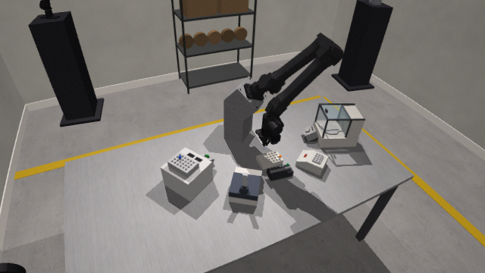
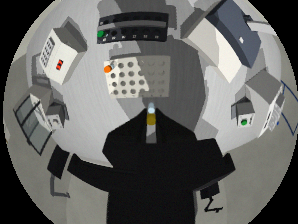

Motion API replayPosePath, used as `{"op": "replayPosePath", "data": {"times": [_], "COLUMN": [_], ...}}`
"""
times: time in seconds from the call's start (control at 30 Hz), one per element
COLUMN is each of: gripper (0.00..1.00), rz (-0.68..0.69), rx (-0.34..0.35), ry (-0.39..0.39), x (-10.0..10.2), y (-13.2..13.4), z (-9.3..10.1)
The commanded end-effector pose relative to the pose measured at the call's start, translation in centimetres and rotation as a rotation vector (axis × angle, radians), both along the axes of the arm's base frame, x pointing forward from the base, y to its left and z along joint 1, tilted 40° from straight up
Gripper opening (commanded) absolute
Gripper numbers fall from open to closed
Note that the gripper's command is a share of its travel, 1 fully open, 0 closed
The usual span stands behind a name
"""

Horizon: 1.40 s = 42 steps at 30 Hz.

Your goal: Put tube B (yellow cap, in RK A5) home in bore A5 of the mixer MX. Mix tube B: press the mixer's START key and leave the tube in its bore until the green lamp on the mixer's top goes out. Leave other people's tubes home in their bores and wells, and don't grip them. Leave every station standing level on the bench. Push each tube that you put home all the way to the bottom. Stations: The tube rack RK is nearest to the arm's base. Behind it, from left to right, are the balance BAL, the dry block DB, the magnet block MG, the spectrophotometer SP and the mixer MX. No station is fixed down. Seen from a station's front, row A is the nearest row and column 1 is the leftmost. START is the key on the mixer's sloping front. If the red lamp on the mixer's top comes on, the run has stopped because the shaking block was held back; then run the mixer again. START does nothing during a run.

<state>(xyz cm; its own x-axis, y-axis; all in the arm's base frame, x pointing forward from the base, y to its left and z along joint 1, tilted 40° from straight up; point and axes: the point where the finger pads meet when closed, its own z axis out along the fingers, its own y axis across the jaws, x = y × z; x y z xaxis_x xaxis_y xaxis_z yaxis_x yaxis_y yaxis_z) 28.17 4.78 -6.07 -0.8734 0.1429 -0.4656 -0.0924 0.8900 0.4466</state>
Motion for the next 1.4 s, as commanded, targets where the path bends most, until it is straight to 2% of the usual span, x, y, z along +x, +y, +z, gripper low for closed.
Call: {"op": "replayPosePath", "data": {"times": [0.0,1.37], "gripper": [0.09,0.09], "rz": [0.003,0.004], "rx": [-0.008,-0.018], "ry": [0.000,-0.032], "x": [-1.4,-2.5], "y": [-0.5,-3.5], "z": [0.4,5.8]}}
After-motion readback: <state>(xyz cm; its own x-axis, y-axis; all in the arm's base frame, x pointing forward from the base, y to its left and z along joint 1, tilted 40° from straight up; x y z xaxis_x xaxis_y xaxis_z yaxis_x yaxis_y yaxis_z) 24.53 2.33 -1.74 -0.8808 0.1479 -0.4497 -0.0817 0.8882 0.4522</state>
